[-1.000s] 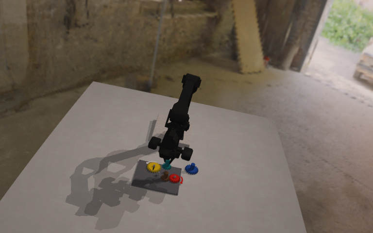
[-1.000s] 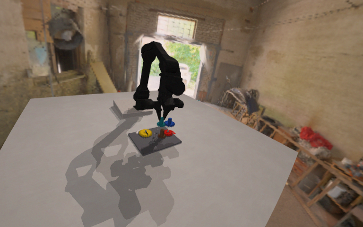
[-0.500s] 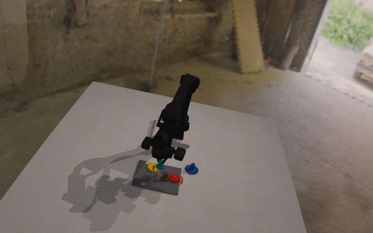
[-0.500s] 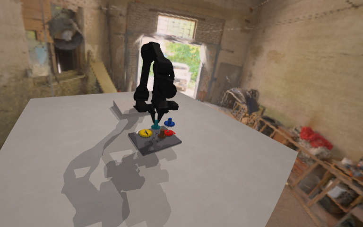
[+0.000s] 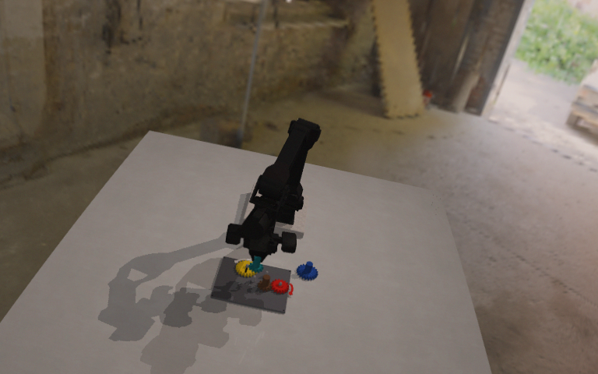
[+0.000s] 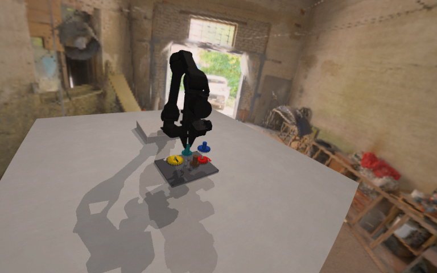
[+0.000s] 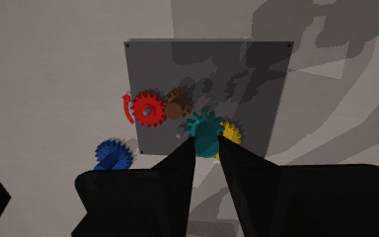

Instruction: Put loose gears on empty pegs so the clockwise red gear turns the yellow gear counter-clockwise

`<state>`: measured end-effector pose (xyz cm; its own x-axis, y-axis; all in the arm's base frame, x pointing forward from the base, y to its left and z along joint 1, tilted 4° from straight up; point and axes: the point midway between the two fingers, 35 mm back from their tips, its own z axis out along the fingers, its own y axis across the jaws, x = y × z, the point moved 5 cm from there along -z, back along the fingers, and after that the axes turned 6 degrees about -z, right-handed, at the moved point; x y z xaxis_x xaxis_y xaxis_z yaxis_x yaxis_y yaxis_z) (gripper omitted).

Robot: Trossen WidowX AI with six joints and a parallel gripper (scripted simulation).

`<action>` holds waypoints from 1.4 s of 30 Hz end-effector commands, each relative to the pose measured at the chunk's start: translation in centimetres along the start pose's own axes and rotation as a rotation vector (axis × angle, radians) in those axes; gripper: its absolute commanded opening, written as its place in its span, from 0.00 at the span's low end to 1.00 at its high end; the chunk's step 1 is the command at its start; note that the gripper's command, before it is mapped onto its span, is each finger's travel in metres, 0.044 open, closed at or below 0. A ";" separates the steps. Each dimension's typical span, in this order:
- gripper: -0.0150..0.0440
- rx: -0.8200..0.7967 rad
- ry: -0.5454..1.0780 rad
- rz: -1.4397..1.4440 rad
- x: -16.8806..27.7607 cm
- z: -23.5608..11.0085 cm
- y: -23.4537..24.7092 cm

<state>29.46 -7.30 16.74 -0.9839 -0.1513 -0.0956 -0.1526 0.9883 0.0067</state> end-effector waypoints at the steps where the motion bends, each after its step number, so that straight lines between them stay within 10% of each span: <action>1: 0.25 -0.003 -0.001 -0.127 0.0 0.0 0.0; 42: 0.25 -0.003 -0.002 -1.005 0.0 1.5 0.0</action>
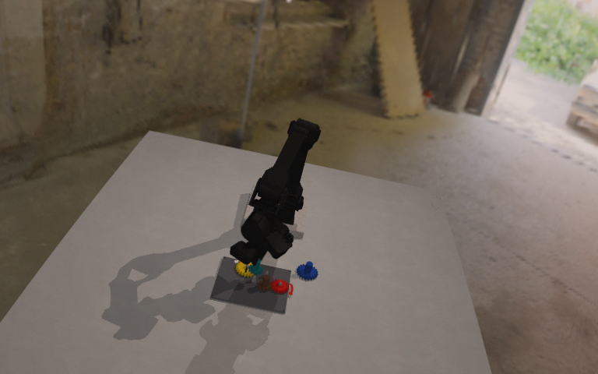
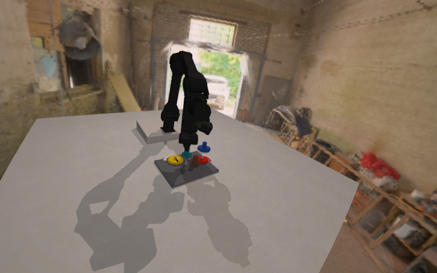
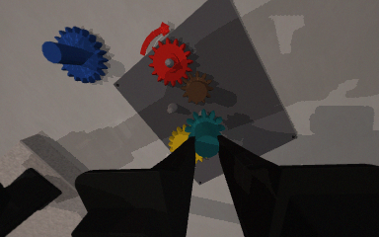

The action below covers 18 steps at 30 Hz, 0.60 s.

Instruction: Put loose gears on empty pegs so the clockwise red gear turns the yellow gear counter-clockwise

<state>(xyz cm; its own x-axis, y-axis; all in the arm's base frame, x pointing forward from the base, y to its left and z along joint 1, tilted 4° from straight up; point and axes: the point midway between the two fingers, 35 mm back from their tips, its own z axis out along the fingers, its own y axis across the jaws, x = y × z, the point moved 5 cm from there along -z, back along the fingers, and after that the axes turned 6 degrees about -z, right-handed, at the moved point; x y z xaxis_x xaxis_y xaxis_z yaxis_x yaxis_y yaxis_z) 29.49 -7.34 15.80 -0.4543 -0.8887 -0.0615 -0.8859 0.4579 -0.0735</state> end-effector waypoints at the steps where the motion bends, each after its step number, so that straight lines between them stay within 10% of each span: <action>1: 0.25 -0.002 -0.003 -0.069 0.0 0.7 0.0; 18: 0.25 -0.002 -0.003 0.207 -0.1 3.1 0.0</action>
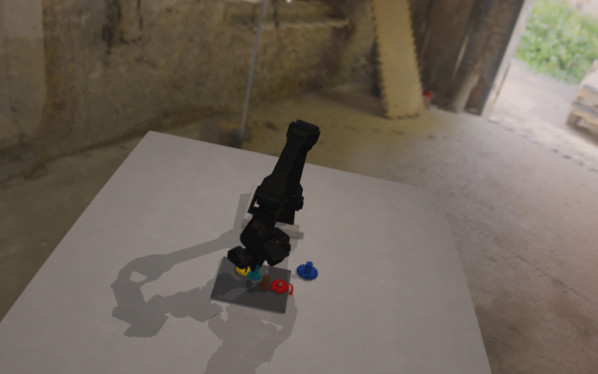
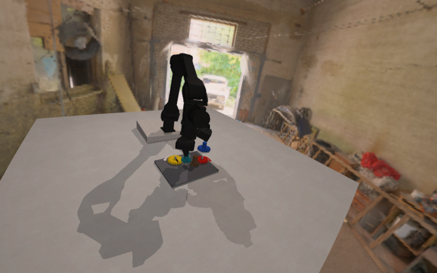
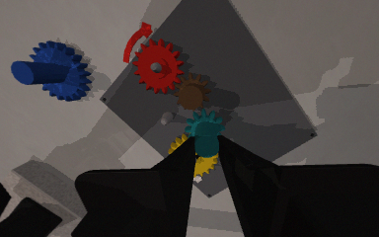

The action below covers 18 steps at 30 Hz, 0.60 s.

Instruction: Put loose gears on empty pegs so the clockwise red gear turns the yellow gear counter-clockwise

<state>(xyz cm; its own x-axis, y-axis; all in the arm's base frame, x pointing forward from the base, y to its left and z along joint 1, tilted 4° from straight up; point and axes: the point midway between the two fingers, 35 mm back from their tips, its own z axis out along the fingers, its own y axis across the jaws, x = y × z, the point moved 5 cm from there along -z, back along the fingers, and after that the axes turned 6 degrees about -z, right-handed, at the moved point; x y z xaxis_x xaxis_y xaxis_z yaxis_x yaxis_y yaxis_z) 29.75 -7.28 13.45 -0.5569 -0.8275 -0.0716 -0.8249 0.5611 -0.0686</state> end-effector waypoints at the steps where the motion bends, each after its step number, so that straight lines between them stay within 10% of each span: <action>1: 0.25 -0.005 -0.001 0.113 -0.1 0.9 0.0; 18: 0.25 -0.005 -0.001 0.130 -0.1 1.3 0.0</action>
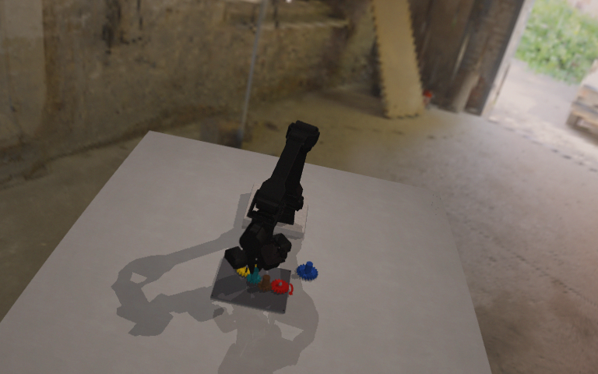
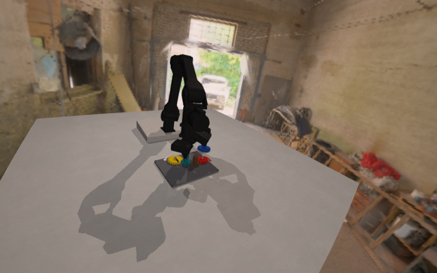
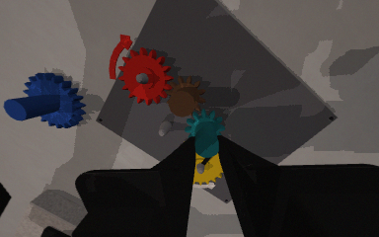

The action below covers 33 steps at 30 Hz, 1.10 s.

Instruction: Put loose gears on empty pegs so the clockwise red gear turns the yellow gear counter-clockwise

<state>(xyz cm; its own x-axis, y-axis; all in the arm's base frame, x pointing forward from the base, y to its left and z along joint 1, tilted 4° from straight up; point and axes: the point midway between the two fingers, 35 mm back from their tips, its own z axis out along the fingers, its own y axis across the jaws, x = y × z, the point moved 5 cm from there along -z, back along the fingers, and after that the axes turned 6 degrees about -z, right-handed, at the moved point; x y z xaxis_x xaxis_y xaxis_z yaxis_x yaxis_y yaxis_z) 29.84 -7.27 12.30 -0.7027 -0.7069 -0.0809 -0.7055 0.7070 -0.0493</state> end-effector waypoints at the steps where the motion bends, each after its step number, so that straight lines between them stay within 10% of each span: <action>1: 0.25 -0.001 -0.003 -0.088 -0.1 0.1 0.0; 14: 0.25 0.000 -0.003 -0.413 0.0 0.4 0.0; 28: 0.25 -0.001 -0.003 -0.160 -0.1 0.6 0.1; 33: 0.48 -0.001 -0.003 -0.159 -0.1 0.1 0.0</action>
<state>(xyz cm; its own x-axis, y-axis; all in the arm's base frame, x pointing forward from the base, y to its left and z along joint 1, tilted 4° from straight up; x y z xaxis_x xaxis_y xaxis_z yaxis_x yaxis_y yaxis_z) 29.91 -7.19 11.84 -0.5617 -0.8242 -0.0722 -0.8223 0.5657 -0.0619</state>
